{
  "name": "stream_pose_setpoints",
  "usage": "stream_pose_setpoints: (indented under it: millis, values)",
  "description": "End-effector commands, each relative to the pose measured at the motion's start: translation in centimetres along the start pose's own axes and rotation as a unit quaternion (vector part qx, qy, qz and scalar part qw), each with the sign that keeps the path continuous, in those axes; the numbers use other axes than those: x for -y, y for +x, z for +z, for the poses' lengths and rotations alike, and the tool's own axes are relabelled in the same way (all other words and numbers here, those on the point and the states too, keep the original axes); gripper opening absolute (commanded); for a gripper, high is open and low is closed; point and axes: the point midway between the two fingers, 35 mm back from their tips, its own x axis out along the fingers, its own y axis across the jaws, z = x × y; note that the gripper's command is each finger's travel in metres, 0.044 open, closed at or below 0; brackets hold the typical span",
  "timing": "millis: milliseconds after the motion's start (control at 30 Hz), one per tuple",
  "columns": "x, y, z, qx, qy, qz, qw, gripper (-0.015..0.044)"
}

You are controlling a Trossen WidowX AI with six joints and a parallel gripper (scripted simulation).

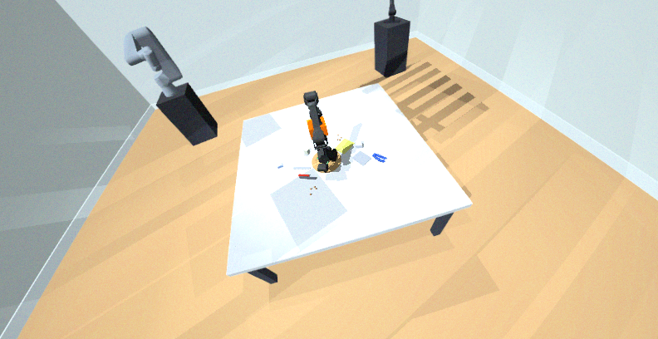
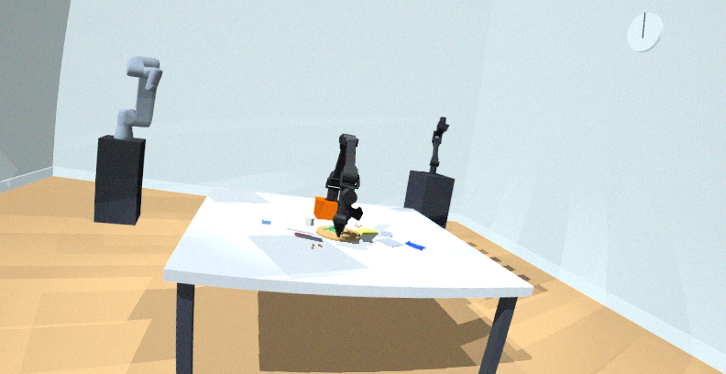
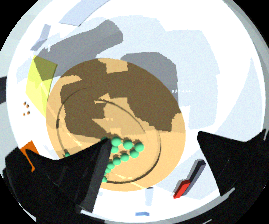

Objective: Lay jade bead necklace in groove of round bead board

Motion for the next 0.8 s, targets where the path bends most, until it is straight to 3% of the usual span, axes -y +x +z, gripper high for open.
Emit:
stream_pose_setpoints:
  millis: [0, 200, 333, 467, 600, 767]
  values:
    - [0.0, 0.0, 0.0, 0.0, 0.0, 0.0, 1.0, 0.044]
    - [-0.1, 0.0, -0.1, 0.0, 0.009, 0.0, 1.0, 0.0433]
    - [-1.6, -1.2, -1.4, -0.002, 0.184, 0.001, 0.983, 0.0407]
    - [-3.5, -2.3, -2.9, -0.004, 0.387, 0.002, 0.922, 0.038]
    - [-5.6, -3.3, -4.3, -0.007, 0.565, 0.003, 0.825, 0.0353]
    - [-5.9, -3.4, -4.5, -0.007, 0.594, 0.003, 0.804, 0.032]
